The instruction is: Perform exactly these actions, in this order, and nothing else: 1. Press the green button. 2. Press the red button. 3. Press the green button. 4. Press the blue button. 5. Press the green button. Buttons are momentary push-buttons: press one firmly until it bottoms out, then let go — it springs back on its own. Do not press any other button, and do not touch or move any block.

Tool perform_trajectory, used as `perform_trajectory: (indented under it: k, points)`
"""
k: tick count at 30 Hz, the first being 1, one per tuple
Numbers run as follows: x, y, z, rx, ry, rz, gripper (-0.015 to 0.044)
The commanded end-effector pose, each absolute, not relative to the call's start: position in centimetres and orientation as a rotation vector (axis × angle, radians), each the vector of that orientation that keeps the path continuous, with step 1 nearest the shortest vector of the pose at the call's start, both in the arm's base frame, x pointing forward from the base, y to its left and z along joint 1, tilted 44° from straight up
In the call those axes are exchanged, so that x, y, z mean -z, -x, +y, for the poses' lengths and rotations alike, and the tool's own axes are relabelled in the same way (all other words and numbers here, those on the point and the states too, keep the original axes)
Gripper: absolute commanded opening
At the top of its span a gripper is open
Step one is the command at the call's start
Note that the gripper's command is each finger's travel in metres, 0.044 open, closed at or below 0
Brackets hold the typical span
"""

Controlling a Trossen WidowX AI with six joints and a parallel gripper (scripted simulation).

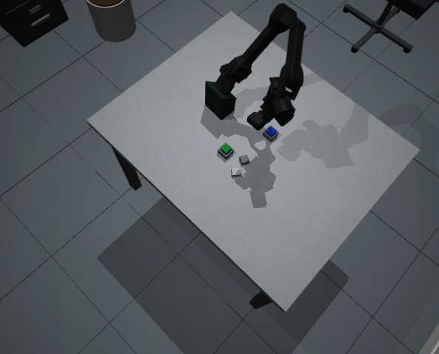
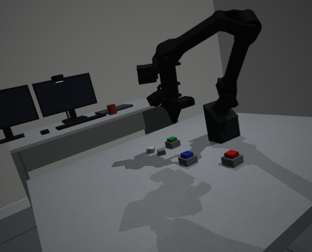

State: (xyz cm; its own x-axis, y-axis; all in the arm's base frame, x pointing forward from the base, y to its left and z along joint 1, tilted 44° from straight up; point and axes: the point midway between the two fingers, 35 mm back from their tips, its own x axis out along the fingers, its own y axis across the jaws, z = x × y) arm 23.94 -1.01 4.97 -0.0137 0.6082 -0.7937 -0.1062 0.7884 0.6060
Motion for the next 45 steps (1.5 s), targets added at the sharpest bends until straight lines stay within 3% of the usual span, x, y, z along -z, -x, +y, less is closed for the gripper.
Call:
perform_trajectory:
  k: [1, 7, 13, 19, 45]
  points:
    - [-1.1, -23.3, -5.2, -0.609, -0.432, 1.494, 0.002]
    - [5.4, -19.8, -10.7, -0.674, -0.47, 1.475, 0.002]
    - [6.2, -19.3, -11.1, -0.684, -0.476, 1.47, 0.002]
    - [10.7, -19.1, -6.9, -0.686, -0.477, 1.468, 0.002]
    - [13.1, -19.0, -4.6, -0.687, -0.478, 1.467, 0.002]
